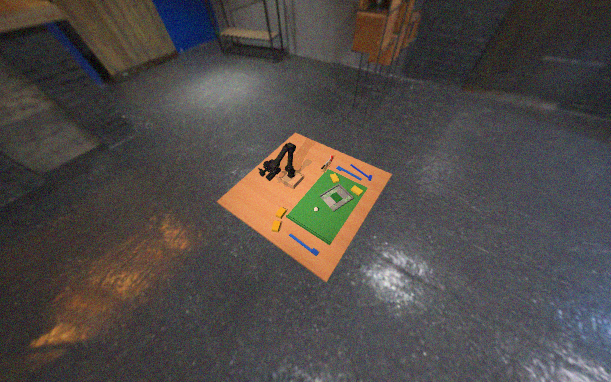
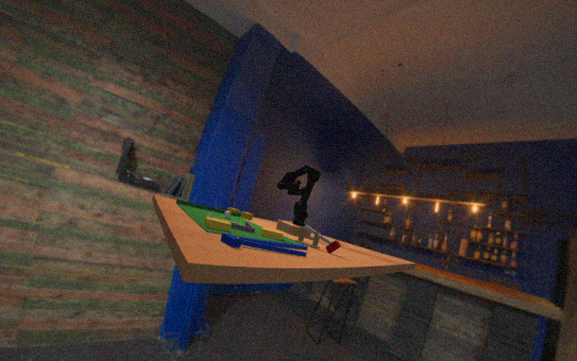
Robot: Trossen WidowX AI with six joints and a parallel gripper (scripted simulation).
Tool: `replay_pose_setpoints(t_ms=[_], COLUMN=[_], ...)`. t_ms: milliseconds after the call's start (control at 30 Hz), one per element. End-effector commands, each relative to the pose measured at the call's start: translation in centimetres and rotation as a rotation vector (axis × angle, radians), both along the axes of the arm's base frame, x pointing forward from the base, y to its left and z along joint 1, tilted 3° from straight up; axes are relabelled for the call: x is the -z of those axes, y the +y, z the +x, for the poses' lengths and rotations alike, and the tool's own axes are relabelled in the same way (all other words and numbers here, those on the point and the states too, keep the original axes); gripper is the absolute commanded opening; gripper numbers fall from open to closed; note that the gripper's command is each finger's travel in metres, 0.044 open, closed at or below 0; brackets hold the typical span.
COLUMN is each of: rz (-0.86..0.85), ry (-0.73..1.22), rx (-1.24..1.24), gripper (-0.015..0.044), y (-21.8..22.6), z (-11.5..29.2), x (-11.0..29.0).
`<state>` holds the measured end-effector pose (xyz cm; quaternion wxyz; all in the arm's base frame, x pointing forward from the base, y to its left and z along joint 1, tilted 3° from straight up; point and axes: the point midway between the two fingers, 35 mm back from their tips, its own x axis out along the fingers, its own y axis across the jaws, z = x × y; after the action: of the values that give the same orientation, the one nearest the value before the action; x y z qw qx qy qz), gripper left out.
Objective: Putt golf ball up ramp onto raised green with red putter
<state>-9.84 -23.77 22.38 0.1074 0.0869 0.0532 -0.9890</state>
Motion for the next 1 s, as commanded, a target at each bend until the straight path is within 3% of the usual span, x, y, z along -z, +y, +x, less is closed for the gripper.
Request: replay_pose_setpoints(t_ms=[0, 267, 500, 733, 967], rz=[0.007, 0.348, 0.668, 0.978, 1.261], ry=[-0.003, -0.088, -0.068, 0.066, 0.322], rx=[-0.008, -0.418, -0.835, -1.276, -1.727], gripper=[0.0426, 0.044, 0.044, 0.044, 0.044], y=[-0.1, -2.7, -1.5, 3.4, 11.8], z=[0.2, 9.9, 19.7, 28.8, 35.8], x=[0.0, 2.2, 4.0, 5.5, 6.9])
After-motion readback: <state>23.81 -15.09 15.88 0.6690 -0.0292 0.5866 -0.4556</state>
